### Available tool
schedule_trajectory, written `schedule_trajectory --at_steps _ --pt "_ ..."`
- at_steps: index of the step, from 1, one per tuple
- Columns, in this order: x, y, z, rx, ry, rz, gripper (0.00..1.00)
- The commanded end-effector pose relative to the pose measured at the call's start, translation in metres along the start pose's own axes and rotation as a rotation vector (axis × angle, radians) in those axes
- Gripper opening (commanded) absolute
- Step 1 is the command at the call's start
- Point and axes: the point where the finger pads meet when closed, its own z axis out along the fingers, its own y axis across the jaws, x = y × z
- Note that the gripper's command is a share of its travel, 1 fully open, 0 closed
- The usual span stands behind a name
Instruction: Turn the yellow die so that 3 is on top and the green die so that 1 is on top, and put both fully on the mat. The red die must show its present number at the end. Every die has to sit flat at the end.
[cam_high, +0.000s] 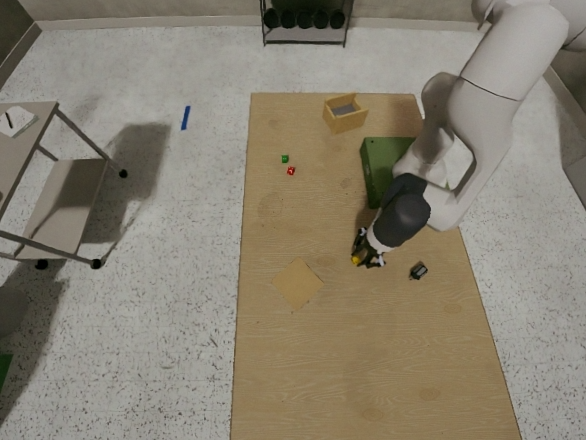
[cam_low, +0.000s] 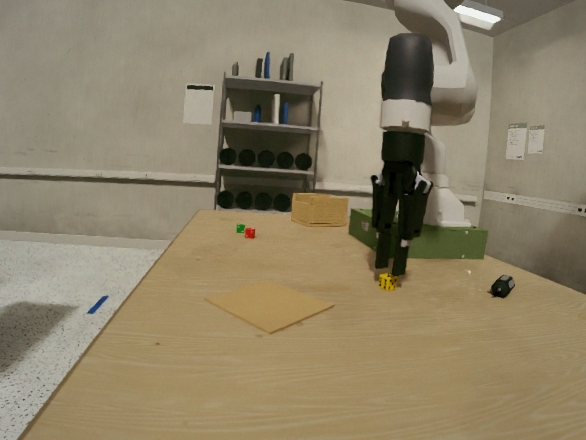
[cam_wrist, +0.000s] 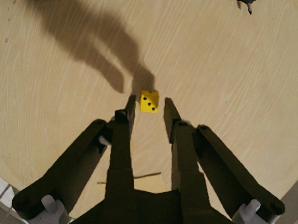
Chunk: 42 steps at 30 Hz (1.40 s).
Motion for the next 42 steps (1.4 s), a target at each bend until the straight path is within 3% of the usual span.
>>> schedule_trajectory --at_steps 1,34,42 --pt "0.0005 -0.0003 0.0000 0.000 -0.001 0.003 0.32" --pt "0.0005 -0.0003 0.0002 0.000 -0.001 0.003 0.32" --pt "0.0004 -0.0003 0.0086 0.000 -0.001 0.003 0.32"
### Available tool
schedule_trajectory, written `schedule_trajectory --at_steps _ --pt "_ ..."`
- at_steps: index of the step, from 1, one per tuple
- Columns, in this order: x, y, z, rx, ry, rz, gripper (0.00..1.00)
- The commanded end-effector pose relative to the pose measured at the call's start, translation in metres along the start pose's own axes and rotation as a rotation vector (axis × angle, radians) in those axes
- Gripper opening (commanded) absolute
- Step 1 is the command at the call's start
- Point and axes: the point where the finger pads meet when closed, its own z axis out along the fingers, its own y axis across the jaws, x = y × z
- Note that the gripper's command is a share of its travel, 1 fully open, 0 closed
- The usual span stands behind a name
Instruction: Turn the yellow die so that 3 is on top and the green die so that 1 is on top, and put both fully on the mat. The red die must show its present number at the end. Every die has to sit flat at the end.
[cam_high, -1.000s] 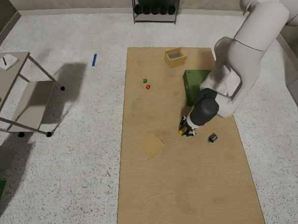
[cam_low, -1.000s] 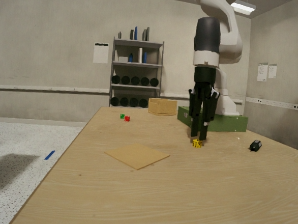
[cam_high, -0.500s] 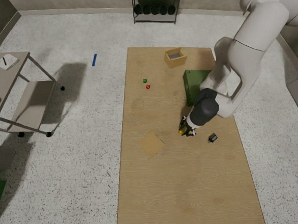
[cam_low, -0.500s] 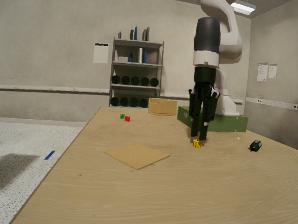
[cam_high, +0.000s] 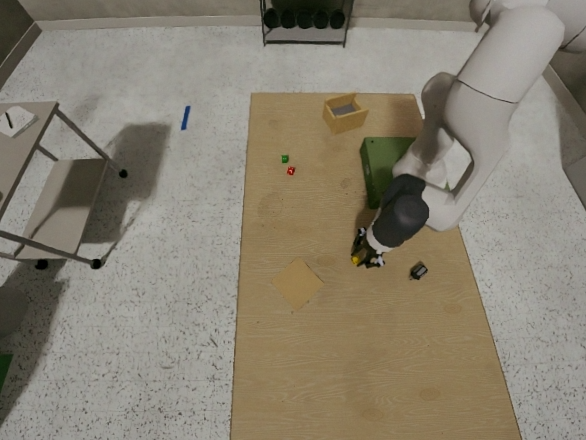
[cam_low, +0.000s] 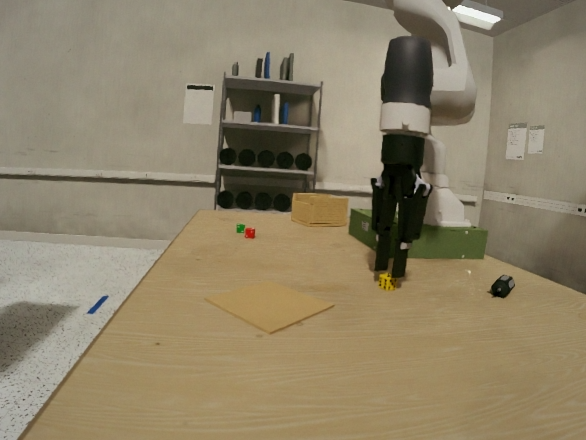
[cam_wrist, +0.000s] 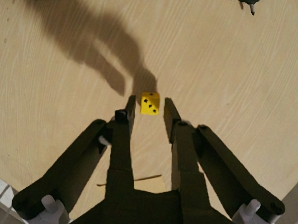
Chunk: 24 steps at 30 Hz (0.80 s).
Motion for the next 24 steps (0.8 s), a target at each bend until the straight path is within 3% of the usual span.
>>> schedule_trajectory --at_steps 1,14,24 --pt "-0.001 0.001 0.004 -0.001 -0.004 0.006 0.32" --pt "-0.001 0.001 0.024 -0.001 -0.004 0.006 0.32" --pt "-0.001 0.001 0.026 -0.001 -0.004 0.006 0.32"
